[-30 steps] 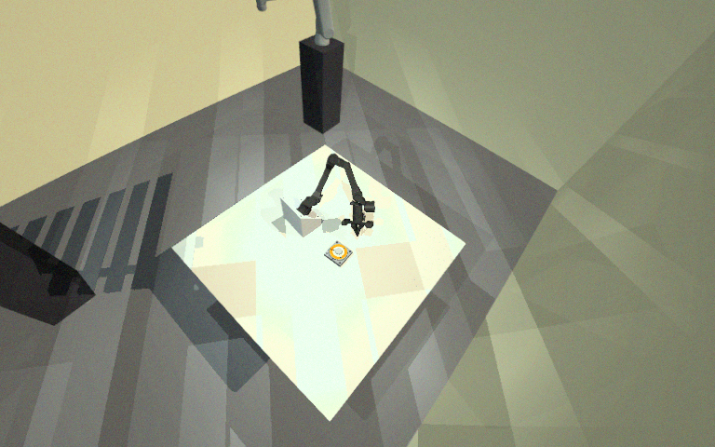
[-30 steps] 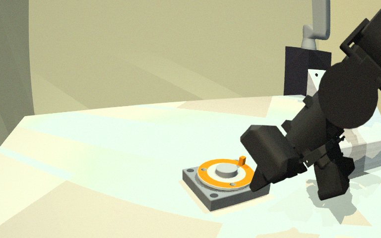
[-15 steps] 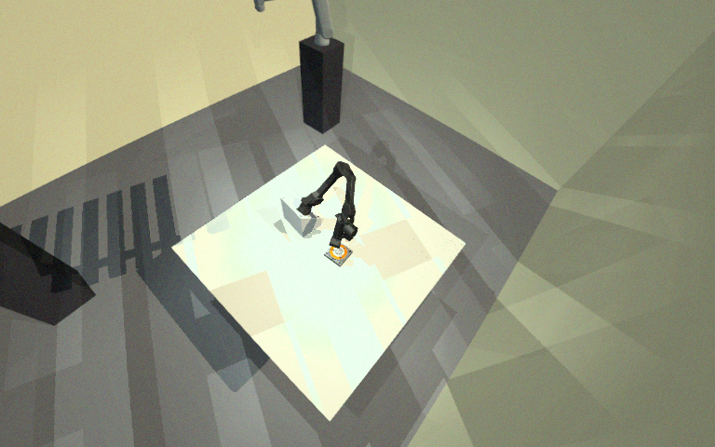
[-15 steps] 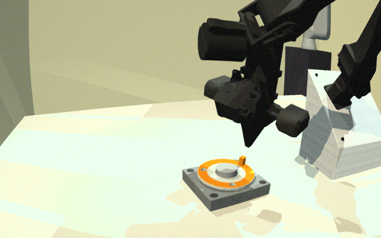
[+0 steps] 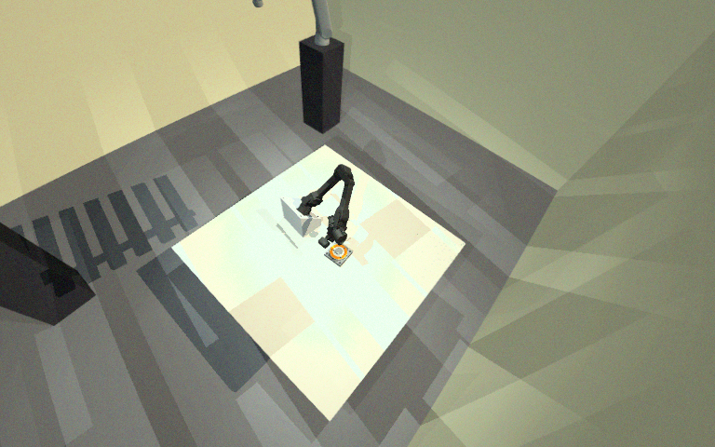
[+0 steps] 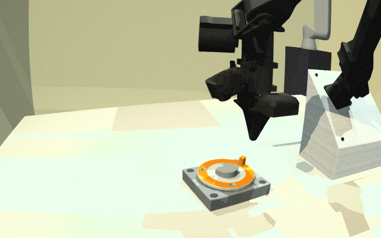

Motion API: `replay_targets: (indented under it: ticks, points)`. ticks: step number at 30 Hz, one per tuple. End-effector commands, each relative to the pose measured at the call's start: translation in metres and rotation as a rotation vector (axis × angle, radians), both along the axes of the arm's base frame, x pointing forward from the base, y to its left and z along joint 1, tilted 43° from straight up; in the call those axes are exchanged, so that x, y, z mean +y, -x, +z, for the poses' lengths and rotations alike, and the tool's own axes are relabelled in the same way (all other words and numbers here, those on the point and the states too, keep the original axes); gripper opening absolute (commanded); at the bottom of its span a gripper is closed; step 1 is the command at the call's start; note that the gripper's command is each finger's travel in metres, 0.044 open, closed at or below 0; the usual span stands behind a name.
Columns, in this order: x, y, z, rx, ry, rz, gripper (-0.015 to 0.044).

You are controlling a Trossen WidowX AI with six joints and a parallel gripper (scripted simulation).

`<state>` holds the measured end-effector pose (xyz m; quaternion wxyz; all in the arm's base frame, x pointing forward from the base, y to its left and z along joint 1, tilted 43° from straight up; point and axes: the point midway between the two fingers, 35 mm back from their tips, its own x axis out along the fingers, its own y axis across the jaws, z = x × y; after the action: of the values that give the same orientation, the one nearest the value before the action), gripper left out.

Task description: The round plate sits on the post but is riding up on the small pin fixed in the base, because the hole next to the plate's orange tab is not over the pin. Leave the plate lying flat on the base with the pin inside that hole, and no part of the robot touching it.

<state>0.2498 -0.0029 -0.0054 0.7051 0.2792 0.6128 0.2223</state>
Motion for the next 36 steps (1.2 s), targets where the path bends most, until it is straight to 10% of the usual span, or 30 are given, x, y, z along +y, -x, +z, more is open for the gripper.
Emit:
replay_targets:
  ticks: [1,36]
  points:
    - [0.007,-0.002,-0.008,0.006,-0.007,-0.006,0.0]
    - [0.011,-0.015,-0.052,0.004,-0.009,-0.005,0.0]
